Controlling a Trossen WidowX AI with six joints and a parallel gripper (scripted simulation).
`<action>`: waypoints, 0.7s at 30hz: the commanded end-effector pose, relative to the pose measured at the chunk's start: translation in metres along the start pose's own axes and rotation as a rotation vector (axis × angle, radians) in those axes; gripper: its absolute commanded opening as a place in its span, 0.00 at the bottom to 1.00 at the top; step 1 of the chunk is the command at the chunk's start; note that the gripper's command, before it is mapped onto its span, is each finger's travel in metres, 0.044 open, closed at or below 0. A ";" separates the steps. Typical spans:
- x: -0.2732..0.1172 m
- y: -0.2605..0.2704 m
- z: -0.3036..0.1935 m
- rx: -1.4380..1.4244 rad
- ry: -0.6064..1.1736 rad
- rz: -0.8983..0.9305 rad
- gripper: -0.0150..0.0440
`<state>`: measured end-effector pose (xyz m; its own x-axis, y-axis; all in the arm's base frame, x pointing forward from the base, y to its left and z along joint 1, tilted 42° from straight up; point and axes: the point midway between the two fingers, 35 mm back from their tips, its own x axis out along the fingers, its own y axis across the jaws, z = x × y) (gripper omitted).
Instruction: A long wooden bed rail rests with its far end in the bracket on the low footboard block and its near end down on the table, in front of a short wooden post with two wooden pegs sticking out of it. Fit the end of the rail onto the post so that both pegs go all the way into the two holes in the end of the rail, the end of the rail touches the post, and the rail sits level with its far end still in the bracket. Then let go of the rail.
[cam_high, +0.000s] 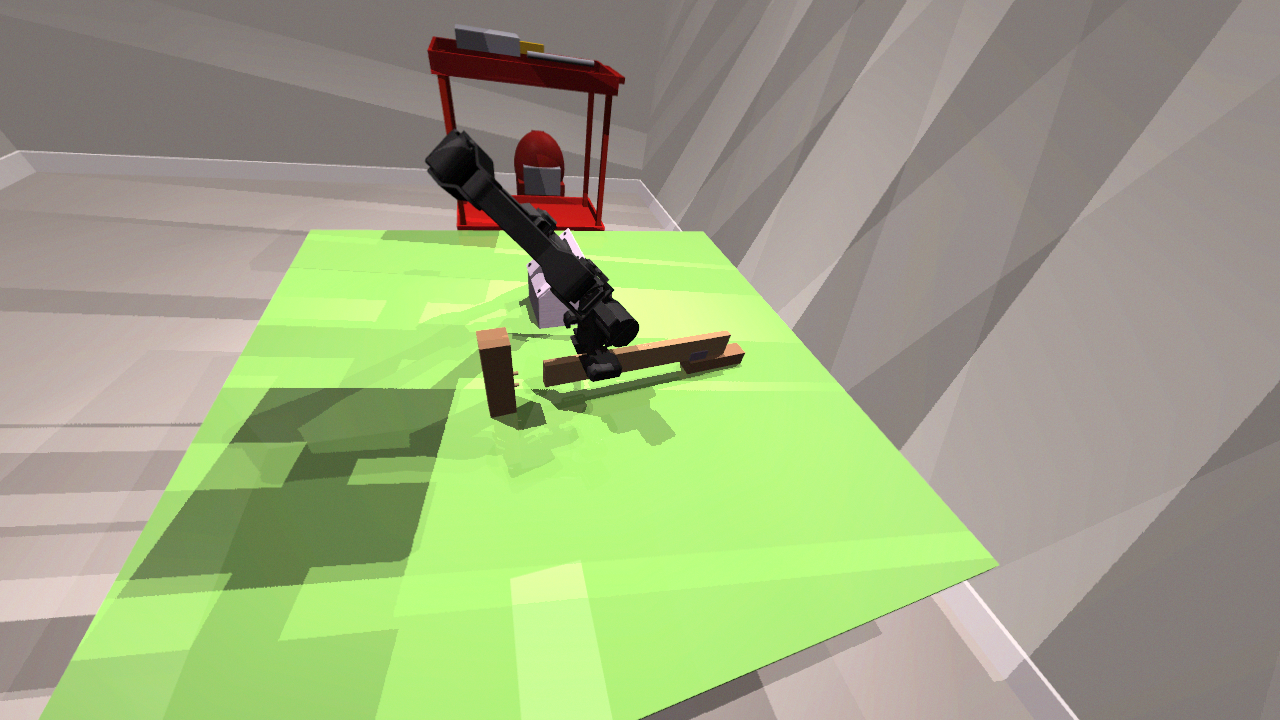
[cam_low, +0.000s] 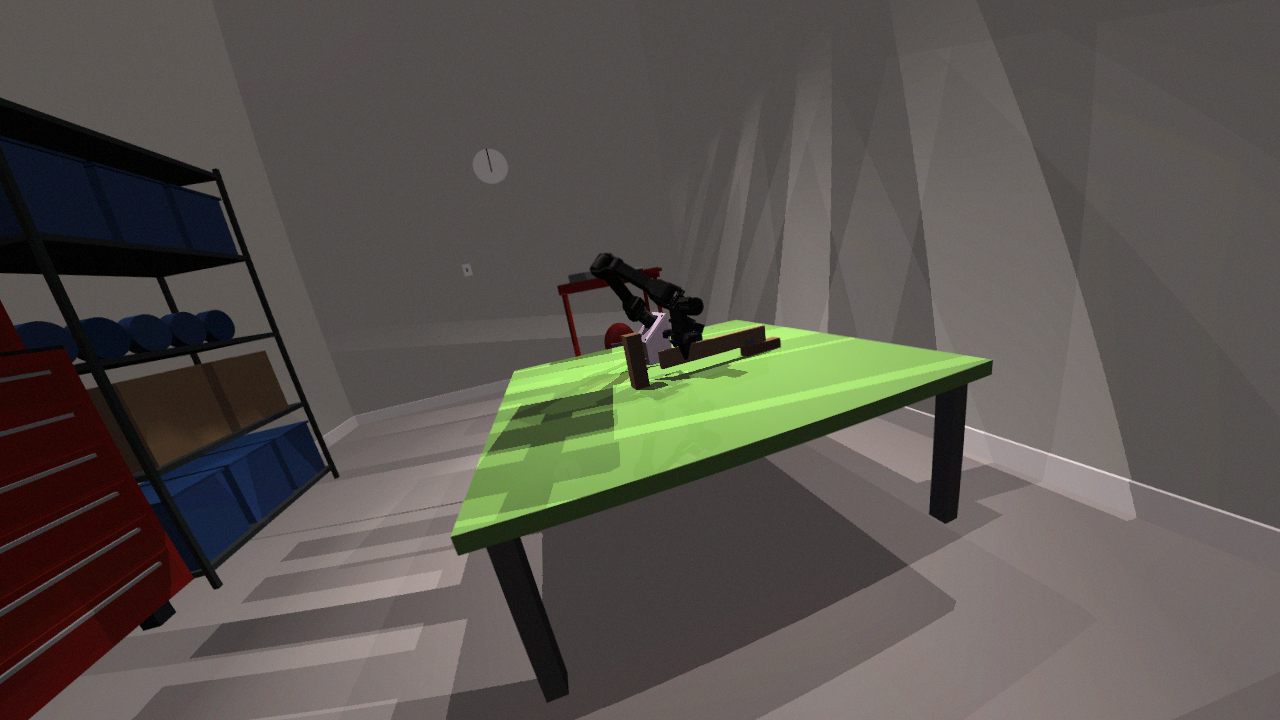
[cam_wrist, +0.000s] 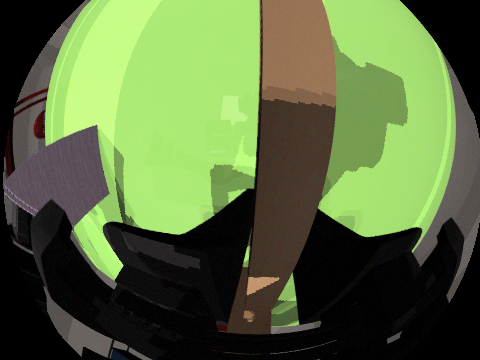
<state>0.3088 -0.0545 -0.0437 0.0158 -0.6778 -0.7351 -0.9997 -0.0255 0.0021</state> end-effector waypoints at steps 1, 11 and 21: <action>-0.001 -0.001 0.001 0.001 -0.007 -0.005 0.25; -0.001 0.000 0.000 0.001 -0.007 -0.005 0.25; -0.001 0.000 -0.003 0.001 -0.007 -0.005 0.25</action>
<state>0.3082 -0.0560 -0.0439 0.0146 -0.6743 -0.7383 -0.9998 -0.0219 0.0002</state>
